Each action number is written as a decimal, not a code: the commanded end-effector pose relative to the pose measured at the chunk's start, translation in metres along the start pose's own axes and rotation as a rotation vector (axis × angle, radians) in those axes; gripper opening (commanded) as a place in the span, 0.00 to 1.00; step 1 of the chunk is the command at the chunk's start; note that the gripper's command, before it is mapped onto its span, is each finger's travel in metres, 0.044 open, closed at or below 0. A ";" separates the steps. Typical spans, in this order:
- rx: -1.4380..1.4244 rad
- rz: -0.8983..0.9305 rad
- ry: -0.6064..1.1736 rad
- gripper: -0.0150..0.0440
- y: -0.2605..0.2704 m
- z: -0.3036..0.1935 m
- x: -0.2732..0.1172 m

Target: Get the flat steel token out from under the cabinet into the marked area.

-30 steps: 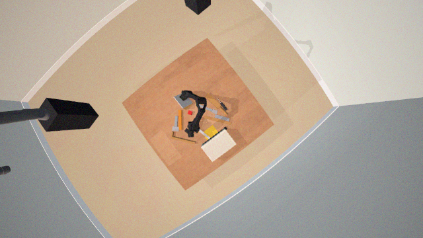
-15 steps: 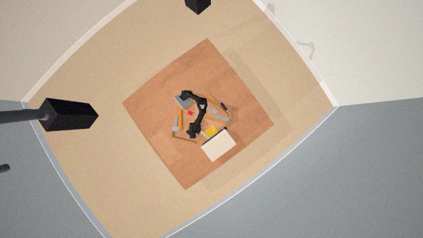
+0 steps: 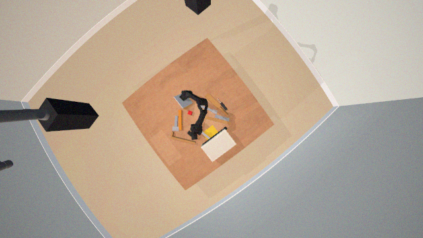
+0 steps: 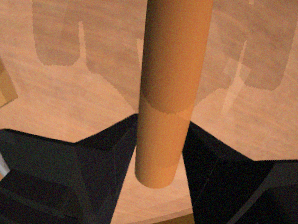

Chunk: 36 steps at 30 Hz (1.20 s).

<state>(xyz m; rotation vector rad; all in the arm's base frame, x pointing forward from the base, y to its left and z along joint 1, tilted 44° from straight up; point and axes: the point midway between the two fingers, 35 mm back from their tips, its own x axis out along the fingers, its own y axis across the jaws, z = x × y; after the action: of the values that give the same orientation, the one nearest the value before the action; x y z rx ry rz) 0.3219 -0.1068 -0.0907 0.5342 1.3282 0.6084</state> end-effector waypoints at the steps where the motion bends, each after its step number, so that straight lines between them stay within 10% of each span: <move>1: -0.003 -0.002 -0.004 0.25 0.000 0.007 0.000; 36: -0.004 -0.001 -0.005 0.25 -0.001 0.045 -0.001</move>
<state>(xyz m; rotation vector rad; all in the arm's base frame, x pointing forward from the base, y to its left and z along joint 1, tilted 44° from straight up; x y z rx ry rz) 0.3605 -0.1082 -0.0844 0.5331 1.3263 0.6090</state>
